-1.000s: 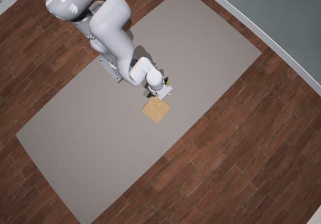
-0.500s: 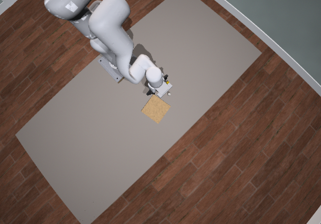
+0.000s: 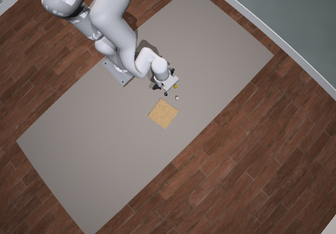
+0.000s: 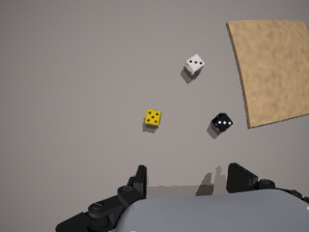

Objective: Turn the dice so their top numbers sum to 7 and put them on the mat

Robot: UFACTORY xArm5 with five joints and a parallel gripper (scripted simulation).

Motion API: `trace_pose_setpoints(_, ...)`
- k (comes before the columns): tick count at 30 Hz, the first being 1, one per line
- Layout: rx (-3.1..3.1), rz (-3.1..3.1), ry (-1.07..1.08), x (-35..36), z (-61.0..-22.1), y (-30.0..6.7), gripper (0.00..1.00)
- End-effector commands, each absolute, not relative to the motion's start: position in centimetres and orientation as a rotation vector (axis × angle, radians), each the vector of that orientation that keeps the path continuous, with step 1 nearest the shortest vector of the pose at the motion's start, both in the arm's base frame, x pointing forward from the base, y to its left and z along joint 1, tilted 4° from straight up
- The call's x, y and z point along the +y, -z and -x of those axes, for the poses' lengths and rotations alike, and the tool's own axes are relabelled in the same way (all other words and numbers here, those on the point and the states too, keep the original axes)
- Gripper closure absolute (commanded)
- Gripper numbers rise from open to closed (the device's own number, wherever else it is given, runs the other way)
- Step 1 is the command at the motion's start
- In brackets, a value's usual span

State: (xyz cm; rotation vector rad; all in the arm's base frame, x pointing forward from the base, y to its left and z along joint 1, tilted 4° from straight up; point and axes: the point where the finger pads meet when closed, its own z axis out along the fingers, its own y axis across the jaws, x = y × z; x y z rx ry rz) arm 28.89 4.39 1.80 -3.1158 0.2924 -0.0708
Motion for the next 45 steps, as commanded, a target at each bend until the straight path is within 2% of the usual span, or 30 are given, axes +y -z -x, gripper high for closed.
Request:
trace_pose_setpoints(1,0.294,3.114,0.076,4.75,-28.73,-1.89,0.00)
trace_pose_setpoints(45,0.294,3.114,0.076,4.79,-28.70,-2.57,0.00)
